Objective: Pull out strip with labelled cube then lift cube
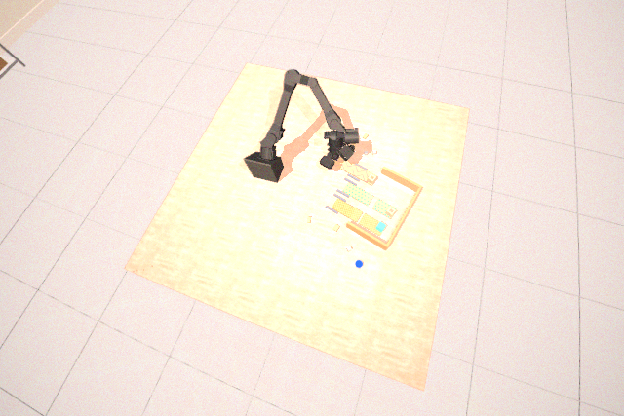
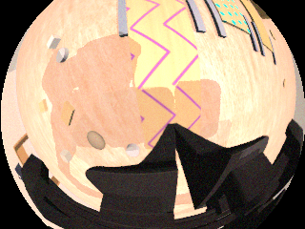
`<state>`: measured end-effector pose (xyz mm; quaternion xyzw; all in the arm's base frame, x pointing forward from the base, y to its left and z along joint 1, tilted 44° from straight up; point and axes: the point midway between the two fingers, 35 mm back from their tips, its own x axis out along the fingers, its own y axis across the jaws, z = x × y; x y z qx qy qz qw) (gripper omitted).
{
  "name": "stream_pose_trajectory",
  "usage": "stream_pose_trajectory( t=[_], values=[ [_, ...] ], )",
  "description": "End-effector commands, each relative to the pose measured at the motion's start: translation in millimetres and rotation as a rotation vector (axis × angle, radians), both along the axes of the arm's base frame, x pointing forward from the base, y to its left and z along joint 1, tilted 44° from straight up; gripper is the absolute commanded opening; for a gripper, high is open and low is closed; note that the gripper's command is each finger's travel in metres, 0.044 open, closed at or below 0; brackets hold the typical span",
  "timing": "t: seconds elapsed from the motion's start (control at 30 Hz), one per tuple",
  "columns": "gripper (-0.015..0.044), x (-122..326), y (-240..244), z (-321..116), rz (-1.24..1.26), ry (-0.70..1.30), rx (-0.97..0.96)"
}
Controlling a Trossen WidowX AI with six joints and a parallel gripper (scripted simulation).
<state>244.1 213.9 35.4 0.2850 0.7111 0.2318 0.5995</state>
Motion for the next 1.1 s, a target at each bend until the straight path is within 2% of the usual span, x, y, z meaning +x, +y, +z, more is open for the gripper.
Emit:
stream_pose_trajectory(
  t=[0.0, 0.8, 0.97, 1.07],
  values=[
    [0.0000, -14, 2, -3, 0.012, 0.020, -0.006],
    [0.0000, -38, 2, 2, 0.012, 0.021, -0.006],
    [0.0000, -23, -26, 33, 0.011, 0.019, -0.007],
    [0.0000, -23, -27, 35, 0.012, 0.020, -0.007]
  ],
)
